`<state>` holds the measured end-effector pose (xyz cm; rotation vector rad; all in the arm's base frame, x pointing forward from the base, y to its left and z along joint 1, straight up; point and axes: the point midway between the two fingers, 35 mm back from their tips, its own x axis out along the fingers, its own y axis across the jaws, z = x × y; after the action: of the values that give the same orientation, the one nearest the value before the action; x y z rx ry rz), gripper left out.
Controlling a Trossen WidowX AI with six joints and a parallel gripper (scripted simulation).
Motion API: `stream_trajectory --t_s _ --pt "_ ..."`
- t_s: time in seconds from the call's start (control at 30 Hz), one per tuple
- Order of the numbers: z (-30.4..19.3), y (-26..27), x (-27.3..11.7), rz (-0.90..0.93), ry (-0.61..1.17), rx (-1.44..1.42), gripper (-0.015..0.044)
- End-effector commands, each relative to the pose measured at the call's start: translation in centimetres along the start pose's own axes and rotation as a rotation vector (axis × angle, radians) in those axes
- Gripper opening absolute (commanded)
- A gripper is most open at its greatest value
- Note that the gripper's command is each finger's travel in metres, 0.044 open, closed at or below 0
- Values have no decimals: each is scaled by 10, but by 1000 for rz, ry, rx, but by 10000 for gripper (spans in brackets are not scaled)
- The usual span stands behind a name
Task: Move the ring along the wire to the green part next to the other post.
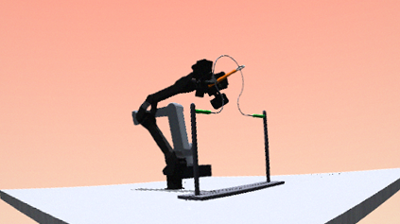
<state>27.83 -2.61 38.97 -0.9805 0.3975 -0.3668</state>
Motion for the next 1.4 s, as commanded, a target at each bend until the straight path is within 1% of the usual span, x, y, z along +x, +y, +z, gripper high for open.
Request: stream_trajectory --t_s 0.0,1.37 --pt "-1 -2 0 -30 -2 -51 -150" --pt "2 -14 -1 -285 -57 -499 -150"
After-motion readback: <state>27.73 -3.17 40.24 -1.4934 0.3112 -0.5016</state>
